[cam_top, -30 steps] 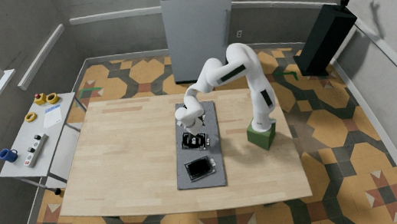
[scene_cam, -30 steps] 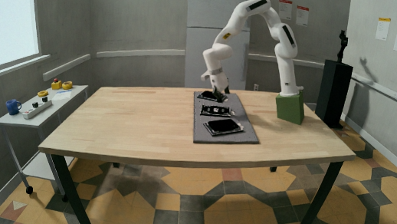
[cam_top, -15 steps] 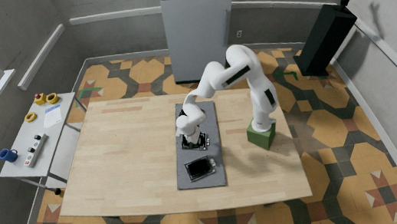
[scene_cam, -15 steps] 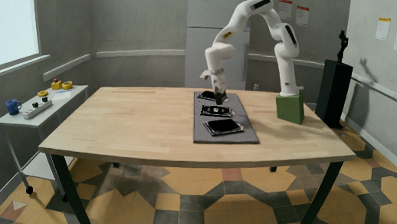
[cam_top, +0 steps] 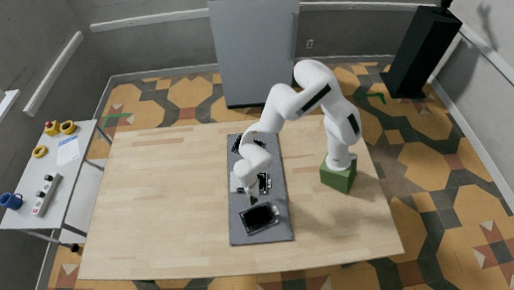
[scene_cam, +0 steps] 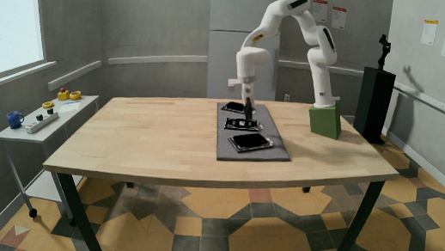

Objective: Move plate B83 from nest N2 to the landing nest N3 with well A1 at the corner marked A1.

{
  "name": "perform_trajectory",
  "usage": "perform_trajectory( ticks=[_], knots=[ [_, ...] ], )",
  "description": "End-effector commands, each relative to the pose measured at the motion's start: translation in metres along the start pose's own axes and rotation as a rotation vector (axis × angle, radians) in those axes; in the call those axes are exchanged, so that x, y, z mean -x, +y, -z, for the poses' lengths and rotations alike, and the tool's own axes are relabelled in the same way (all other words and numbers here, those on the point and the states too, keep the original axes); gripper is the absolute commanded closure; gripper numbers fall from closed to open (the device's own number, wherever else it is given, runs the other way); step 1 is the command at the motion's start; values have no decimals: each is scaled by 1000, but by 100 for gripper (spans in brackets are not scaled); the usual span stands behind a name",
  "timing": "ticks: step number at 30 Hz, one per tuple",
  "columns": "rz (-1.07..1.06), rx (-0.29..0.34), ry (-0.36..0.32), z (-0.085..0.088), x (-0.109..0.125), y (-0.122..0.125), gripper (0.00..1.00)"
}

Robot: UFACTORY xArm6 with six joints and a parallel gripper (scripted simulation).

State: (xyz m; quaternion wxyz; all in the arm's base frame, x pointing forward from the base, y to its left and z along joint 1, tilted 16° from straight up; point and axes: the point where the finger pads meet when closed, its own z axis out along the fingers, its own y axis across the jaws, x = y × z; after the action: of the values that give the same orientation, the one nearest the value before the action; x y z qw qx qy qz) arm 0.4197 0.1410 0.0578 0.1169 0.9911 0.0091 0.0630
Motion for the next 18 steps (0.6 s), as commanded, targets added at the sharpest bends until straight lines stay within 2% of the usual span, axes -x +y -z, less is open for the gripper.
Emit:
perform_trajectory(
  ticks=[1,6,10,15,18],
  knots=[
    [42,-9,19,4,-1,-9,0],
    [182,-32,70,12,1,-33,0],
    [182,-33,70,19,3,-52,0],
    [337,-57,126,27,8,-75,0],
    [353,-60,132,29,9,-79,0]
  ],
)
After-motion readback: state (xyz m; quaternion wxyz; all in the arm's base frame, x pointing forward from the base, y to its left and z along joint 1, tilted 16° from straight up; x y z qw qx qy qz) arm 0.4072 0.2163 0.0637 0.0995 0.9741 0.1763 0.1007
